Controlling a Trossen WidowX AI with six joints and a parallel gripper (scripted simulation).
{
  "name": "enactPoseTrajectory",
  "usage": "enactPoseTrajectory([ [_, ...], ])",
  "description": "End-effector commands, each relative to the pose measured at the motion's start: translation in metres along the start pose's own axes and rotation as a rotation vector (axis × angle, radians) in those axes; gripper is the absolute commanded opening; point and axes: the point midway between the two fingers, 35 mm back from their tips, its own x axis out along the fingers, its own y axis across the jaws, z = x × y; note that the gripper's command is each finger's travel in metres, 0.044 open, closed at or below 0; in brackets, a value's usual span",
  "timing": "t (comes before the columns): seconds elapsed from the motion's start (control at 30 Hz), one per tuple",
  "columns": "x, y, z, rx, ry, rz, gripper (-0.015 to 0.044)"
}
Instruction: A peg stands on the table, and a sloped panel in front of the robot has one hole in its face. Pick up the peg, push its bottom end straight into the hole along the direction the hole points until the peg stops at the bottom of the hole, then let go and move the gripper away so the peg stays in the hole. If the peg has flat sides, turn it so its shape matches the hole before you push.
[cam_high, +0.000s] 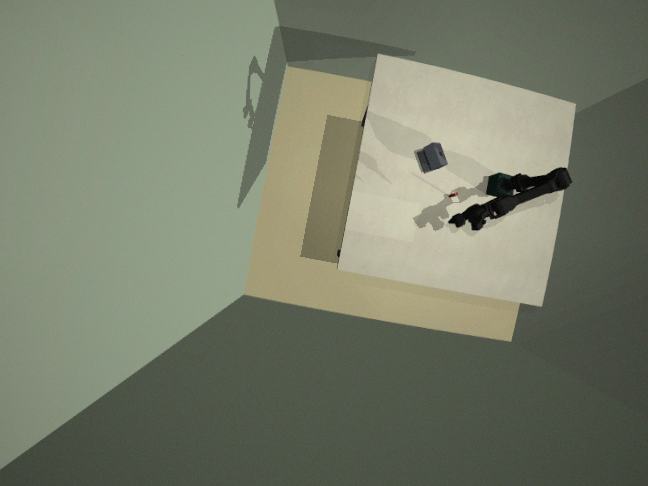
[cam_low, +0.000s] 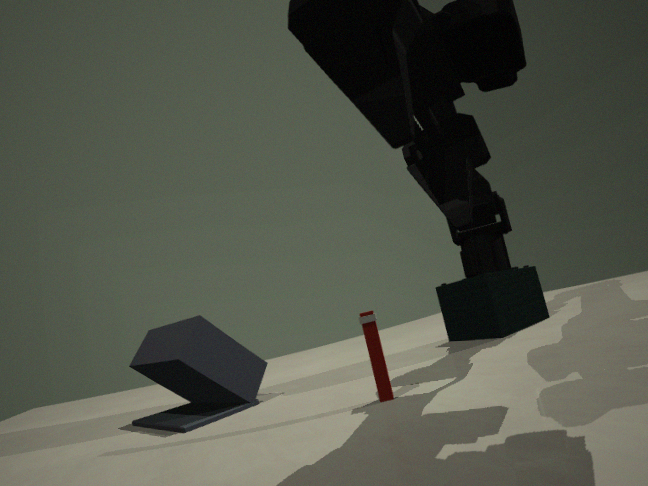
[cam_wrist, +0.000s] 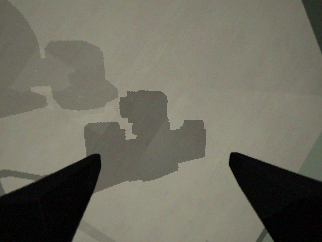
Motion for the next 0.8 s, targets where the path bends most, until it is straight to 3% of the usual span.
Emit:
enactPoseTrajectory([
  [0.0, 0.002, 0.012, -0.019, -0.058, 0.023, 0.048, 0.0440],
  [0.77, -0.004, 0.084, -0.102, -0.362, 0.001, 0.318, 0.0440],
])
